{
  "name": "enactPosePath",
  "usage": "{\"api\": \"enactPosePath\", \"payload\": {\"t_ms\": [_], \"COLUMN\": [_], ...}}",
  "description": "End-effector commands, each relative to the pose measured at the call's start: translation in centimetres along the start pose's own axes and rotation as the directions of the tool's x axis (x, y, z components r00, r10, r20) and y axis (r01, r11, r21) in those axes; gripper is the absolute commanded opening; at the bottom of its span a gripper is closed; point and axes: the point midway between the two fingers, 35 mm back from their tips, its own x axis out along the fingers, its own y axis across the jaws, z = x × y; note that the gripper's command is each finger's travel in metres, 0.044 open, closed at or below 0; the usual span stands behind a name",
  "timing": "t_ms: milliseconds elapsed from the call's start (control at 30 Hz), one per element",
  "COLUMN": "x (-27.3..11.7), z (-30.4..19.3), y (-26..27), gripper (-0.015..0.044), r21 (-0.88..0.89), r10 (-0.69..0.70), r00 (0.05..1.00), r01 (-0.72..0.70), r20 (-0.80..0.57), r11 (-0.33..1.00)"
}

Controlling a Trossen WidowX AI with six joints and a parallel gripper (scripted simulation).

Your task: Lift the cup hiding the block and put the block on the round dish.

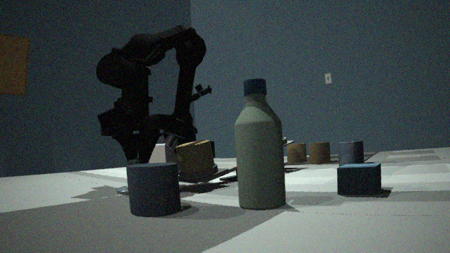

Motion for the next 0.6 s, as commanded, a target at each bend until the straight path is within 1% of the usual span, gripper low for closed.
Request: {"api": "enactPosePath", "payload": {"t_ms": [0, 200, 567], "x": [1.3, 1.5, 3.2], "z": [-0.3, -0.3, -0.3], "y": [-0.1, -0.1, -0.1], "gripper": [0.0000, 0.0000, 0.0000], "r21": [0.008, 0.008, 0.007], "r10": [-0.001, -0.001, -0.001], "r00": [1.000, 1.000, 1.000], "r01": [0.001, 0.001, 0.001], "r20": [-0.010, -0.010, -0.010], "r11": [1.000, 1.000, 1.000]}}
